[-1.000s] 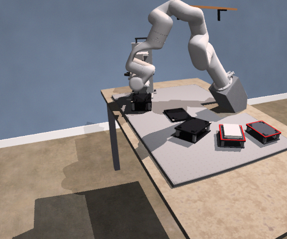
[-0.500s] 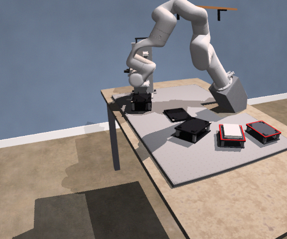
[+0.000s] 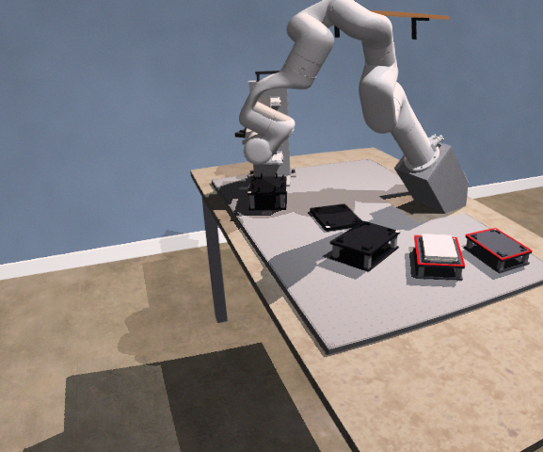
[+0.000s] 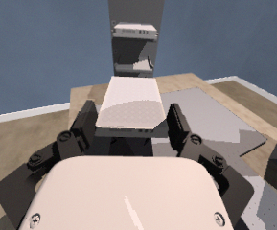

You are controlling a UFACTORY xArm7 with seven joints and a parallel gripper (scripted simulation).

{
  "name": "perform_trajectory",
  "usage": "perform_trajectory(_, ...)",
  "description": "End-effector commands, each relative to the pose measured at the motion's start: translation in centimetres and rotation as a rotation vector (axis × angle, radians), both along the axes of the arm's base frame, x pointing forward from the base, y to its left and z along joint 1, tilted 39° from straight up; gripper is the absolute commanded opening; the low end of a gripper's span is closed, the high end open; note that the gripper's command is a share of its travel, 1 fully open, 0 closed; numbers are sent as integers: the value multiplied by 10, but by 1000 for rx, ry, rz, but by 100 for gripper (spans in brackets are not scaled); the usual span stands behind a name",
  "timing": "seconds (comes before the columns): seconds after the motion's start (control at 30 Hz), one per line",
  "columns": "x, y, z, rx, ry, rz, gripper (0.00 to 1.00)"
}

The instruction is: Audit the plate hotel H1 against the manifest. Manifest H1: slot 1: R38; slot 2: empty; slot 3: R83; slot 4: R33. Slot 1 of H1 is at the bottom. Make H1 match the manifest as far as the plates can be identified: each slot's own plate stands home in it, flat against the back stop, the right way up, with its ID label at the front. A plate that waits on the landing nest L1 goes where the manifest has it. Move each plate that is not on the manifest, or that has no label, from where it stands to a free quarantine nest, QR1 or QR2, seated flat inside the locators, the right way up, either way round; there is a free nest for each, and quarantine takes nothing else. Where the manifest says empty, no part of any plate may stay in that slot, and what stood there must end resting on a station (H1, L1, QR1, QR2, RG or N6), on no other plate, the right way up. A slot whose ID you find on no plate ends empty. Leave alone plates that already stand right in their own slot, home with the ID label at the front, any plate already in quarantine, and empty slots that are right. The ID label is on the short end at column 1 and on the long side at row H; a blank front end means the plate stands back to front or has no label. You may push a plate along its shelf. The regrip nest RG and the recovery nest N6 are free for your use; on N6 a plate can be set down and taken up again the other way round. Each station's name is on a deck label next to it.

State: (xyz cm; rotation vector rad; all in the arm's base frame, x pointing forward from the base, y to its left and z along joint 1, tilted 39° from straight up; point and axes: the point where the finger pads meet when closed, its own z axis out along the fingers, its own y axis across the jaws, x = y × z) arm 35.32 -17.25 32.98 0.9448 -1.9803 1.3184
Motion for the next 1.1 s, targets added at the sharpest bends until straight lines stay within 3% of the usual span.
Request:
perform_trajectory(0.0, 0, -5, -1, -1, -2, -1, 0)
perform_trajectory(1.07, -3, -40, -14, -1, -2, -2, 0)
